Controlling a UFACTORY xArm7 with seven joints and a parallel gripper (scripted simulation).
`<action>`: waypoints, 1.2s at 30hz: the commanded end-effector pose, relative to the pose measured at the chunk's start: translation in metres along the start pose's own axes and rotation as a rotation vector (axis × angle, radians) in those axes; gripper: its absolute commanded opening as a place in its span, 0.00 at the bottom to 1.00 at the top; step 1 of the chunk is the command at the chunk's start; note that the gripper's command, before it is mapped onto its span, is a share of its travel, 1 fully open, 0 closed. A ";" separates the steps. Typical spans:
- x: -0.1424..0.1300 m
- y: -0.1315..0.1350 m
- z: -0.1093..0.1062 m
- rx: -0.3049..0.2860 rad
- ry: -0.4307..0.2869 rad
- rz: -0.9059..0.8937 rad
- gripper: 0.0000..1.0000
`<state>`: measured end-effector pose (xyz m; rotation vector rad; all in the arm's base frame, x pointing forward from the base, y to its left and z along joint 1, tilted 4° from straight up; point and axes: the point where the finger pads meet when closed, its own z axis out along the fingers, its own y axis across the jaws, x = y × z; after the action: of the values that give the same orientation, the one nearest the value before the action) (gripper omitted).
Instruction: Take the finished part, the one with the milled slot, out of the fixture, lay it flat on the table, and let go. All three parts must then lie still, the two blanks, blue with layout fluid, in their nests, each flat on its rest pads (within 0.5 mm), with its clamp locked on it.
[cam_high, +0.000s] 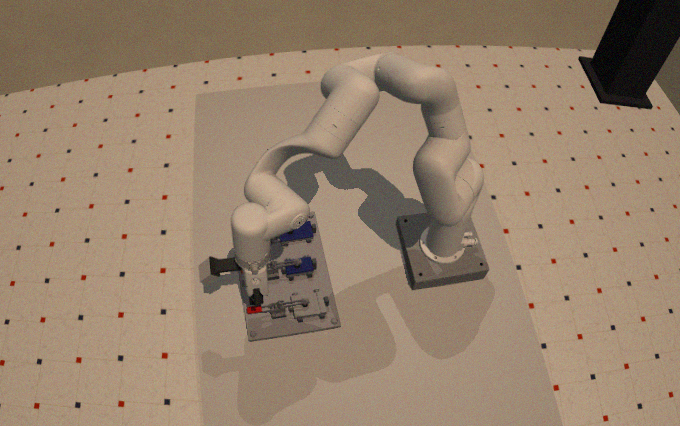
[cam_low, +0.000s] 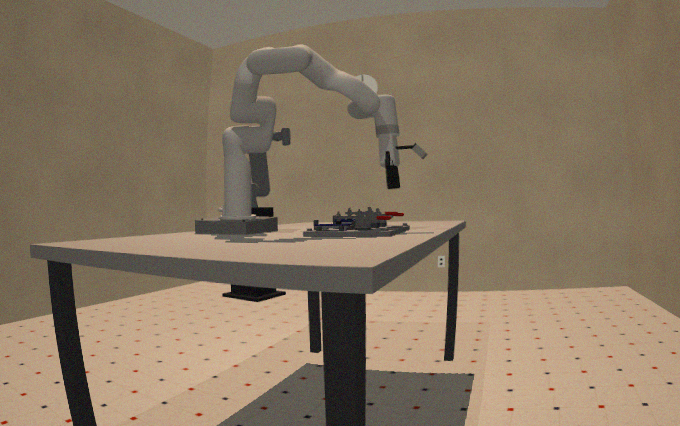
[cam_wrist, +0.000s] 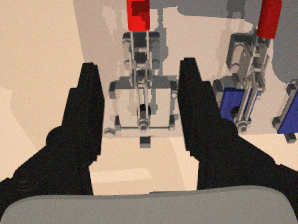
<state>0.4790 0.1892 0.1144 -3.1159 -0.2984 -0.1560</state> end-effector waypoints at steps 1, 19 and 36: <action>0.009 -0.005 -0.002 -0.051 -0.069 0.001 0.47; 0.007 -0.003 0.030 -0.051 -0.069 0.001 0.47; 0.004 -0.001 0.070 -0.051 -0.069 0.001 0.47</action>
<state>0.4880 0.1915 0.0501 -3.1778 -0.2983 -0.0496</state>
